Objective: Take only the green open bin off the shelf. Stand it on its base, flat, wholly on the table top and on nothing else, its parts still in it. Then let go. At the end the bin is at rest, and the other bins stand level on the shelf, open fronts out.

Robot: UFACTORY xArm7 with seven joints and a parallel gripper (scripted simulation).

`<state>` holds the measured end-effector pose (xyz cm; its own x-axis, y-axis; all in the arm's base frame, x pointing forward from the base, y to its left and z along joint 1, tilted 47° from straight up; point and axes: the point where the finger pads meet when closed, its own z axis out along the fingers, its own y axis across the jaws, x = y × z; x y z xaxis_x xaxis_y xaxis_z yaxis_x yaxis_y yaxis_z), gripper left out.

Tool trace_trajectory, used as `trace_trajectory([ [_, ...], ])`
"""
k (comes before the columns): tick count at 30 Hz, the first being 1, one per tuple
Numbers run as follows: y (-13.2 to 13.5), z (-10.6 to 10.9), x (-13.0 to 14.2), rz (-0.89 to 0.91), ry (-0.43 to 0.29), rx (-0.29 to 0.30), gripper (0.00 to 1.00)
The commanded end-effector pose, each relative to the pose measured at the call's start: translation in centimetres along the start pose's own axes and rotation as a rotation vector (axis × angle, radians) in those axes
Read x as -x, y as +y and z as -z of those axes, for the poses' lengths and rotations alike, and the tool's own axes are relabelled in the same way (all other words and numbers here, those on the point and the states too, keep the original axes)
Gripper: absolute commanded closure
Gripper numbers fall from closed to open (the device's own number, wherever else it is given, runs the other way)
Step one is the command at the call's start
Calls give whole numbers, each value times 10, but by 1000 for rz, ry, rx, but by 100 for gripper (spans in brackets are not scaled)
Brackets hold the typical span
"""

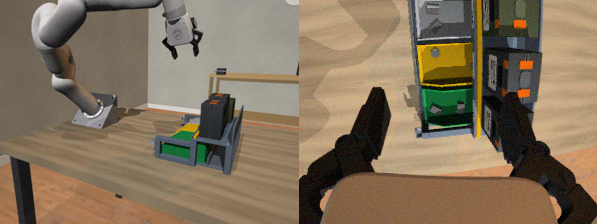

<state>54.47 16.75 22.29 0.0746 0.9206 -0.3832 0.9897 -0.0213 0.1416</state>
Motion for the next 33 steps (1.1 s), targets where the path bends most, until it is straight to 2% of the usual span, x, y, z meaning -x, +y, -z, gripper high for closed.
trace_trajectory([
  [1, 0, 2, -2, 2, 3, 4, 0],
  [3, 0, 2, -2, 2, 3, 4, 0],
  [8, -54, 11, 0, 2, 3, 4, 0],
  [20, -54, 11, 0, 2, 3, 4, 0],
  [25, -99, 18, 1, 2, 3, 4, 0],
  [33, -99, 18, 1, 2, 3, 4, 0],
])
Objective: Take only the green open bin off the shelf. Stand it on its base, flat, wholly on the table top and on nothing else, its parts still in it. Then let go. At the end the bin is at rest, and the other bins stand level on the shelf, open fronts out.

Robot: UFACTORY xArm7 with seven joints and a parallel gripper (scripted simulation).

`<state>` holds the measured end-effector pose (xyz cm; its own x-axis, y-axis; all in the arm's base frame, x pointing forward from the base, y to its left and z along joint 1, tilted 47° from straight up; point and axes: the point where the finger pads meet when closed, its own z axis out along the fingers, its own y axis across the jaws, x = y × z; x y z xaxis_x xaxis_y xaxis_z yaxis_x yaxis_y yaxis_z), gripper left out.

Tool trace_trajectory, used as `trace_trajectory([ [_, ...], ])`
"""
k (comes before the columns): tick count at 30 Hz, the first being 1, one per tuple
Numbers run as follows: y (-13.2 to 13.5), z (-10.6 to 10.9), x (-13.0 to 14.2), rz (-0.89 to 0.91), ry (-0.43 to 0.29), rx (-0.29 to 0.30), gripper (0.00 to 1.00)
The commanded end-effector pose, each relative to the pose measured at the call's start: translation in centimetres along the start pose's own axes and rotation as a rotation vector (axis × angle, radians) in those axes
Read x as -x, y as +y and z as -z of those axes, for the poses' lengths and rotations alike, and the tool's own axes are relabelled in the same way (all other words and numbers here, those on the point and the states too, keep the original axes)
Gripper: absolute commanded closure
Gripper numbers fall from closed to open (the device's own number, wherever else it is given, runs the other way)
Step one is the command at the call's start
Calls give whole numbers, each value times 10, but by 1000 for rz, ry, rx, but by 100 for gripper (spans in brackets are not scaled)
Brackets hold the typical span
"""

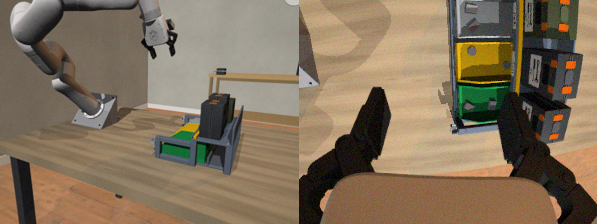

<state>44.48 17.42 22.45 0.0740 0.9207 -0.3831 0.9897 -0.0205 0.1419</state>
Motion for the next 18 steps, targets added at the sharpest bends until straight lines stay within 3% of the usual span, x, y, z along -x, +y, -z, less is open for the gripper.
trace_trajectory([
  [1, 0, 2, -1, 1, 3, 3, 0],
  [18, 10, 0, -1, 1, 2, 3, 0],
])
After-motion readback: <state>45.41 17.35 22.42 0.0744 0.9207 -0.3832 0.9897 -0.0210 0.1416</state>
